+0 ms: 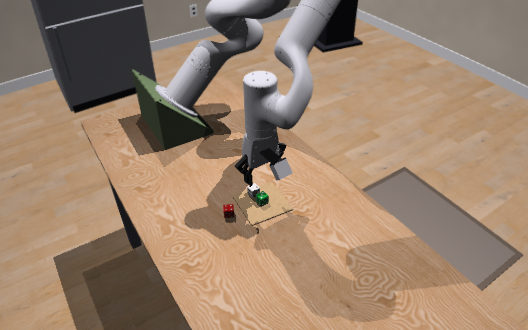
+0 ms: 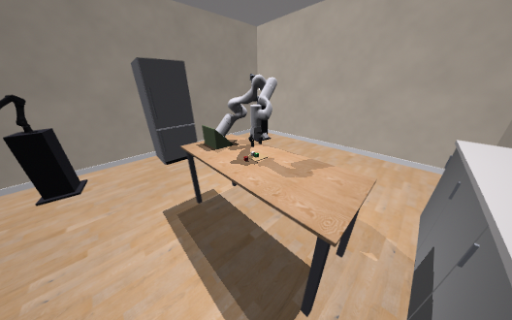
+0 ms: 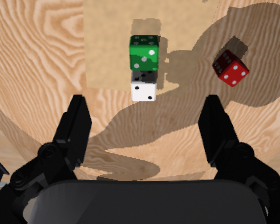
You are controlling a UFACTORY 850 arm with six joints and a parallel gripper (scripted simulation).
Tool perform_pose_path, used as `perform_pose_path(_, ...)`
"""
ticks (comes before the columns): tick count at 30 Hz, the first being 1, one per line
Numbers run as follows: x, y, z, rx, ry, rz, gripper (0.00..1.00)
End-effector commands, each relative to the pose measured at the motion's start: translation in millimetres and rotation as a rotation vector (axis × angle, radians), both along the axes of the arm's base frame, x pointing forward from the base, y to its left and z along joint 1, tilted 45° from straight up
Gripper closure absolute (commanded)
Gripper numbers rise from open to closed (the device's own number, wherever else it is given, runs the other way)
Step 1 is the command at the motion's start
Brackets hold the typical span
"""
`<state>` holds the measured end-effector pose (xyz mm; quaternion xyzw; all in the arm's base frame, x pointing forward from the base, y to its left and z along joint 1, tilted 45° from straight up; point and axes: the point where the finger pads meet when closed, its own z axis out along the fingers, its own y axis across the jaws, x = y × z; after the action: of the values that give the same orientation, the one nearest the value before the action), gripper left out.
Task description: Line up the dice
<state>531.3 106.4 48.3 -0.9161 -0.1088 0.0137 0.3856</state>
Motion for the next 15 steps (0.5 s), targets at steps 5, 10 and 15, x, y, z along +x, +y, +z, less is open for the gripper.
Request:
perform_pose_path(5, 1.3, -4.3, -3.8, -0.012, 0.076, -0.078, 0.00)
perform_pose_path(10, 2.1, -11.0, -11.4, -0.034, 0.210, -0.212, 0.00)
perform_pose_path(15, 2.7, -17.9, -19.3, -0.055, 0.350, -0.353, 0.00)
